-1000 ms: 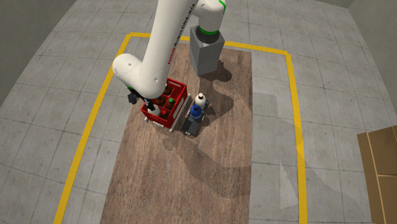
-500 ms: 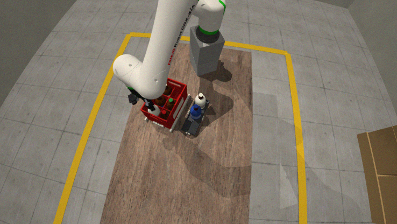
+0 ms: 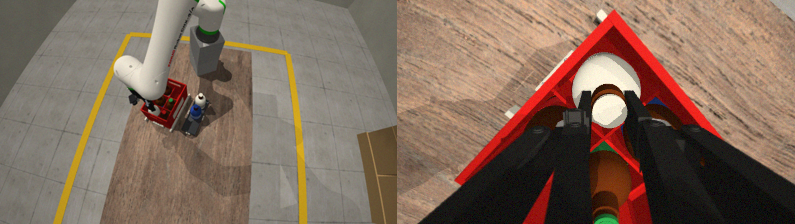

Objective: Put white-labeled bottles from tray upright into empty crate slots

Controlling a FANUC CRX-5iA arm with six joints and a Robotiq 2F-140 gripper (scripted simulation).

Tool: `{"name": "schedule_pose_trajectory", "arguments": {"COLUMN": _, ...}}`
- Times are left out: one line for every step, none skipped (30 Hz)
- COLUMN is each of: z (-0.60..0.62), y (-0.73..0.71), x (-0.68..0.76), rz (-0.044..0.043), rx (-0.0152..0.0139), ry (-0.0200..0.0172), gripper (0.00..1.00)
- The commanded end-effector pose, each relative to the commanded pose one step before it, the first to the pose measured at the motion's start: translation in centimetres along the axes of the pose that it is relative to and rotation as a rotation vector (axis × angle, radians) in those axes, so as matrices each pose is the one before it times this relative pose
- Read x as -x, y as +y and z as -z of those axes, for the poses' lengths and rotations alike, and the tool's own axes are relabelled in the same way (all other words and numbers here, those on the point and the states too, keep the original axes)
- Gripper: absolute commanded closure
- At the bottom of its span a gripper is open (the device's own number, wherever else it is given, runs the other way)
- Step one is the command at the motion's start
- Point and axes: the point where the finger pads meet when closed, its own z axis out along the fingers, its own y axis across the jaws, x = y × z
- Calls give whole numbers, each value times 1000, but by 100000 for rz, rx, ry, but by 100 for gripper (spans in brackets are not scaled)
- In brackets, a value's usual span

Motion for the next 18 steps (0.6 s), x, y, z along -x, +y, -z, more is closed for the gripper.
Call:
{"name": "schedule_pose_trajectory", "arguments": {"z": 40, "y": -42, "x": -90, "rz": 33, "rx": -81, "ry": 185, "gripper": 90}}
{"name": "schedule_pose_trajectory", "arguments": {"z": -47, "y": 0, "x": 0, "rz": 0, "rx": 0, "ry": 0, "gripper": 90}}
{"name": "schedule_pose_trajectory", "arguments": {"z": -46, "y": 0, "x": 0, "rz": 0, "rx": 0, "ry": 0, "gripper": 90}}
{"name": "schedule_pose_trajectory", "arguments": {"z": -45, "y": 0, "x": 0, "rz": 0, "rx": 0, "ry": 0, "gripper": 90}}
{"name": "schedule_pose_trajectory", "arguments": {"z": -44, "y": 0, "x": 0, "rz": 0, "rx": 0, "ry": 0, "gripper": 90}}
{"name": "schedule_pose_trajectory", "arguments": {"z": -43, "y": 0, "x": 0, "rz": 0, "rx": 0, "ry": 0, "gripper": 90}}
{"name": "schedule_pose_trajectory", "arguments": {"z": -41, "y": 0, "x": 0, "rz": 0, "rx": 0, "ry": 0, "gripper": 90}}
{"name": "schedule_pose_trajectory", "arguments": {"z": -40, "y": 0, "x": 0, "rz": 0, "rx": 0, "ry": 0, "gripper": 90}}
{"name": "schedule_pose_trajectory", "arguments": {"z": -38, "y": 0, "x": 0, "rz": 0, "rx": 0, "ry": 0, "gripper": 90}}
{"name": "schedule_pose_trajectory", "arguments": {"z": -36, "y": 0, "x": 0, "rz": 0, "rx": 0, "ry": 0, "gripper": 90}}
{"name": "schedule_pose_trajectory", "arguments": {"z": -35, "y": 0, "x": 0, "rz": 0, "rx": 0, "ry": 0, "gripper": 90}}
{"name": "schedule_pose_trajectory", "arguments": {"z": -33, "y": 0, "x": 0, "rz": 0, "rx": 0, "ry": 0, "gripper": 90}}
{"name": "schedule_pose_trajectory", "arguments": {"z": -31, "y": 0, "x": 0, "rz": 0, "rx": 0, "ry": 0, "gripper": 90}}
{"name": "schedule_pose_trajectory", "arguments": {"z": -29, "y": 0, "x": 0, "rz": 0, "rx": 0, "ry": 0, "gripper": 90}}
{"name": "schedule_pose_trajectory", "arguments": {"z": -27, "y": 0, "x": 0, "rz": 0, "rx": 0, "ry": 0, "gripper": 90}}
{"name": "schedule_pose_trajectory", "arguments": {"z": 0, "y": 0, "x": 0, "rz": 0, "rx": 0, "ry": 0, "gripper": 90}}
{"name": "schedule_pose_trajectory", "arguments": {"z": 0, "y": 0, "x": 0, "rz": 0, "rx": 0, "ry": 0, "gripper": 90}}
{"name": "schedule_pose_trajectory", "arguments": {"z": -25, "y": 0, "x": 0, "rz": 0, "rx": 0, "ry": 0, "gripper": 90}}
